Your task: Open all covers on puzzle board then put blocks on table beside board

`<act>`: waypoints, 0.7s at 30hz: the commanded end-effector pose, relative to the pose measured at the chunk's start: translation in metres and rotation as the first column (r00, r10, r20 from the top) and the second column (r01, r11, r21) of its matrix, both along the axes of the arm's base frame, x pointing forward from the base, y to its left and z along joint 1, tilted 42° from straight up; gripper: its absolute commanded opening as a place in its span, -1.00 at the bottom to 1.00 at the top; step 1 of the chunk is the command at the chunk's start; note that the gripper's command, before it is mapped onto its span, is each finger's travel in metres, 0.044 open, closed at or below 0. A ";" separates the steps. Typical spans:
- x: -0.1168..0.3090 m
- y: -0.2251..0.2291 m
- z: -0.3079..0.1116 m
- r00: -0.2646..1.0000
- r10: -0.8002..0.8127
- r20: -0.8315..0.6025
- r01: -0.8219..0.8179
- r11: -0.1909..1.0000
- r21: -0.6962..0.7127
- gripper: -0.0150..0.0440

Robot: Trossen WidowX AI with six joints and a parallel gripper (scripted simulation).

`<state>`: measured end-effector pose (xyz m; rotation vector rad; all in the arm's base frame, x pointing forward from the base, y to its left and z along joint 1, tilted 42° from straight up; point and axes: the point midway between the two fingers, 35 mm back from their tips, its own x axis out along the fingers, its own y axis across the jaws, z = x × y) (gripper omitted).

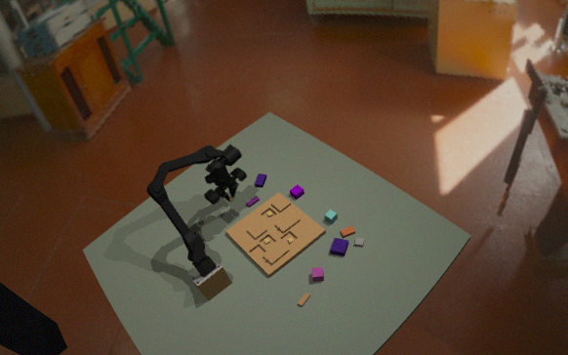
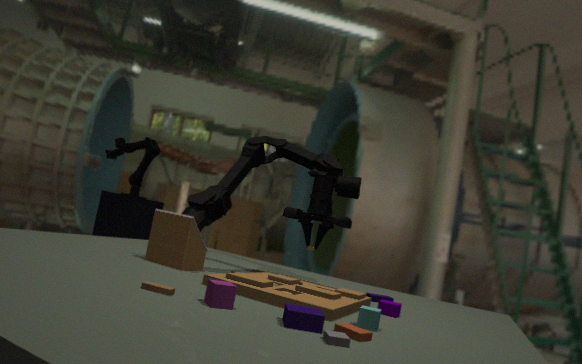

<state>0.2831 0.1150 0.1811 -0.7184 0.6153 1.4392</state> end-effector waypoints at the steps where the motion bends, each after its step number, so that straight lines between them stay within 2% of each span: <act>1: -0.003 0.011 0.011 1.000 0.001 -0.003 -0.001 1.000 0.017 -0.22; 6: -0.005 0.018 0.016 1.000 0.003 -0.004 -0.003 1.000 0.024 -0.22; 21: -0.001 0.033 -0.001 1.000 0.004 -0.004 -0.004 1.000 0.021 -0.22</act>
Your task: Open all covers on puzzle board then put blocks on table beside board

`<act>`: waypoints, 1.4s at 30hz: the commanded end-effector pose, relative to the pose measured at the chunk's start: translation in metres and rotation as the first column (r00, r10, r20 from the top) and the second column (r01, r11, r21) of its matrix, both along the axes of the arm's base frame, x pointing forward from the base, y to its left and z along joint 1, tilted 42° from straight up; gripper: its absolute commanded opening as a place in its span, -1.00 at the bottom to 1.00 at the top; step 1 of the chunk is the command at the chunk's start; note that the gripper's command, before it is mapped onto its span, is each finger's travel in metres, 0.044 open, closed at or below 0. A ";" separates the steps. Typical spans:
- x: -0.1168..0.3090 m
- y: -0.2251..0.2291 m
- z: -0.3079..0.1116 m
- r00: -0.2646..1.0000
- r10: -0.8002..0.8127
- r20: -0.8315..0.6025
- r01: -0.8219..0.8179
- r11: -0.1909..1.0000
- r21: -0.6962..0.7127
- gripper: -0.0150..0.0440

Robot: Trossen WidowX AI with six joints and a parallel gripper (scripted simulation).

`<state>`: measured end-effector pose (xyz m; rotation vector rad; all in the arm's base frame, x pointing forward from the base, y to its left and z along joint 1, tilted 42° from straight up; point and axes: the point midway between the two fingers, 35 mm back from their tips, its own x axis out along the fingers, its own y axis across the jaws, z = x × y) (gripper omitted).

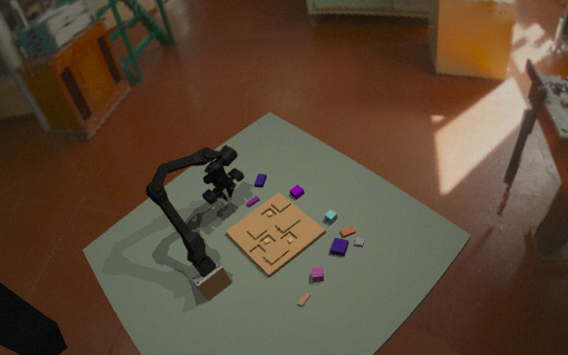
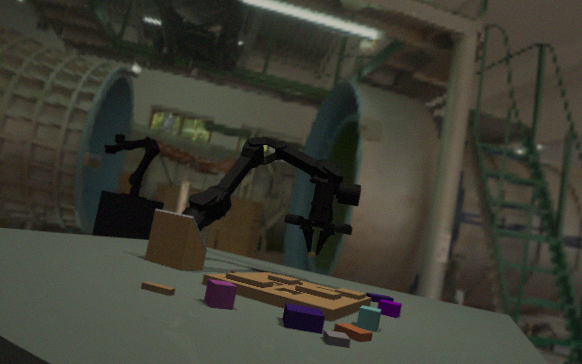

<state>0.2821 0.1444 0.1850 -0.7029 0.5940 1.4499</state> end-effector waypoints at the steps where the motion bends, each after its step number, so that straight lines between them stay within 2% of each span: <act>1: 0.001 0.004 -0.006 1.000 -0.002 -0.005 0.002 1.000 -0.004 -0.22; 42: 0.002 0.050 -0.054 1.000 -0.003 -0.004 0.003 1.000 0.002 -0.22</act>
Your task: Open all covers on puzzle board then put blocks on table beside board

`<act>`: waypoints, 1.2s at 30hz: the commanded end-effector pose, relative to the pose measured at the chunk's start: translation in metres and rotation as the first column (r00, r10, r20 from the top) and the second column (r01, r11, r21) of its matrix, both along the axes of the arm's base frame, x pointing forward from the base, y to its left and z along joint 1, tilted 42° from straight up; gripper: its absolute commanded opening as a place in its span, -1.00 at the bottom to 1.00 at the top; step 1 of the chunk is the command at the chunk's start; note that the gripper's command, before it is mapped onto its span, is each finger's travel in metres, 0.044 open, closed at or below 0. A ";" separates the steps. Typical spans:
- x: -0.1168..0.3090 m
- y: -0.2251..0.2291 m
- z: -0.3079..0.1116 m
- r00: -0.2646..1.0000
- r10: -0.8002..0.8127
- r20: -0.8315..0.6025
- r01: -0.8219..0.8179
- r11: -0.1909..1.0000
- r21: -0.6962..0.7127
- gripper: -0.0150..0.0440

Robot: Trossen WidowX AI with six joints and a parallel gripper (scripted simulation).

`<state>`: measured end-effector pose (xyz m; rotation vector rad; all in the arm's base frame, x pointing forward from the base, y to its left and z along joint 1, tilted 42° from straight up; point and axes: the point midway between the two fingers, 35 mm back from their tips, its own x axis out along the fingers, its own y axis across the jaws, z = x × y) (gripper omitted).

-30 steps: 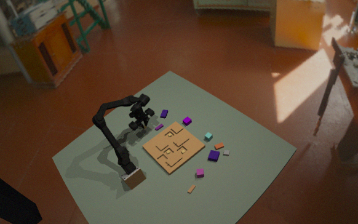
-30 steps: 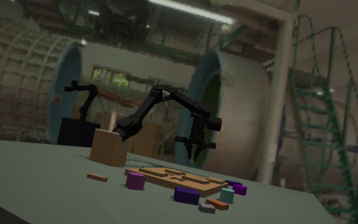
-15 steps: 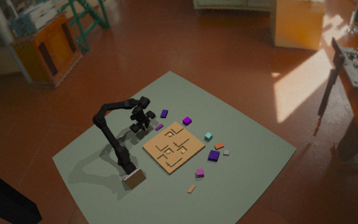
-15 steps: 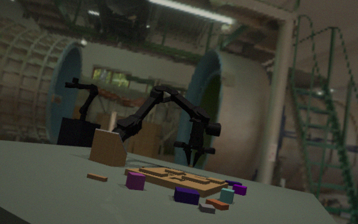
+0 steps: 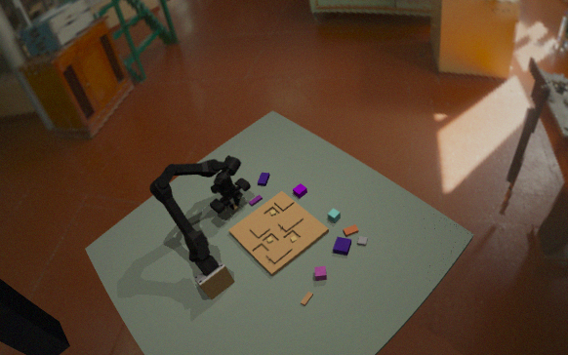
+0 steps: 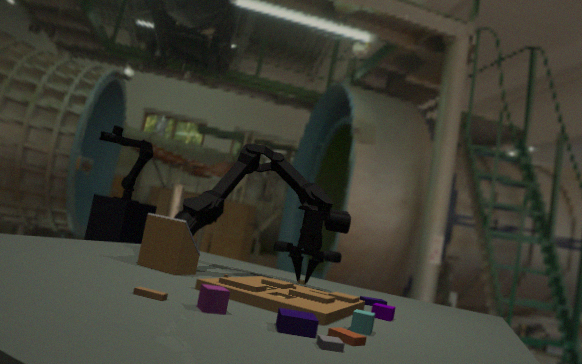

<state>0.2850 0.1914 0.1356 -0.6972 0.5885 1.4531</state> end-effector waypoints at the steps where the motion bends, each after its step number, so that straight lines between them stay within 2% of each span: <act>1: -0.001 0.004 -0.006 1.000 -0.004 -0.004 0.004 1.000 -0.005 -0.22; 11: -0.003 0.013 -0.016 1.000 -0.005 -0.004 0.005 1.000 -0.002 -0.22; 25: -0.002 0.011 -0.011 1.000 0.000 -0.001 0.000 1.000 0.003 1.00; 36: -0.001 -0.013 0.013 1.000 -0.004 -0.002 0.004 1.000 -0.003 1.00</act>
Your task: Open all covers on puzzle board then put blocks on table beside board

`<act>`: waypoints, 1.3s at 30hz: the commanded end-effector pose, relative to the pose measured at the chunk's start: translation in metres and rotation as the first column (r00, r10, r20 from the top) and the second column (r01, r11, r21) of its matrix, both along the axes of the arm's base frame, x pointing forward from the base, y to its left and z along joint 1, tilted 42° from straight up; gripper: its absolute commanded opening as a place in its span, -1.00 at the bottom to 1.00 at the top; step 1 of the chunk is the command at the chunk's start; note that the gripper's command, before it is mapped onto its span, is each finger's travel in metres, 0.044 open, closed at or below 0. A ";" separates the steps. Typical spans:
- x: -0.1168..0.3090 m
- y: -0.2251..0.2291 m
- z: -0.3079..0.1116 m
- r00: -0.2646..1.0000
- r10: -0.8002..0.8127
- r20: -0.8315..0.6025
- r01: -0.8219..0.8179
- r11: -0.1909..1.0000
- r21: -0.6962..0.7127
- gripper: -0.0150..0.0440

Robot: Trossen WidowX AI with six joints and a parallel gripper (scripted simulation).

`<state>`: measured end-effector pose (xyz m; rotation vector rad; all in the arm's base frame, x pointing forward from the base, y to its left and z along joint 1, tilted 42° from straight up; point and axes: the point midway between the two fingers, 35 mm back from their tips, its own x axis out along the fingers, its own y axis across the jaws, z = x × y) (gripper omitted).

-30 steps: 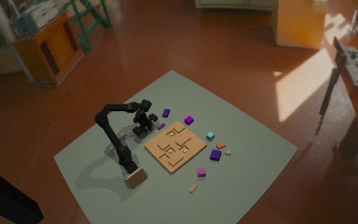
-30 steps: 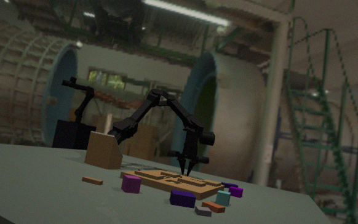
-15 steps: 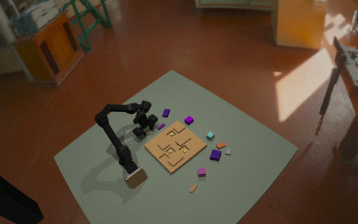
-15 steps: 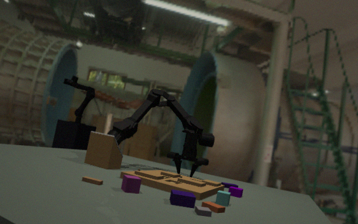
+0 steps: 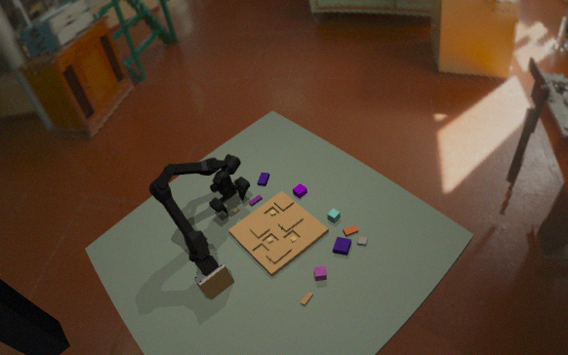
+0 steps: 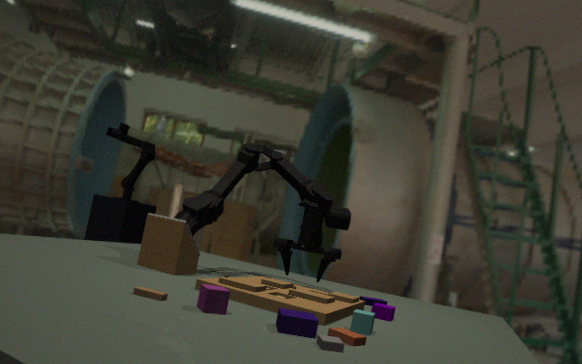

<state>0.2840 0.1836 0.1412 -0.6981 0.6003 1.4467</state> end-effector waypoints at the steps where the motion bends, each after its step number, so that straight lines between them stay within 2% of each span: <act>1: 0.000 -0.007 0.010 1.000 0.003 0.003 -0.003 1.000 0.006 1.00; 15: -0.005 -0.032 0.036 1.000 0.002 0.000 -0.002 1.000 0.002 1.00; 17: -0.004 -0.035 0.034 0.999 -0.035 -0.033 0.035 0.999 0.001 0.82; 22: 0.006 -0.054 0.015 0.915 -0.301 -0.267 0.302 0.953 -0.039 0.38; 27: 0.013 -0.074 -0.004 0.698 -0.537 -0.474 0.541 0.829 -0.142 -0.07; 32: 0.017 -0.096 -0.023 0.372 -0.693 -0.617 0.707 0.643 -0.295 -0.49; 39: 0.019 -0.126 -0.049 -0.176 -0.723 -0.668 0.763 0.328 -0.557 -0.49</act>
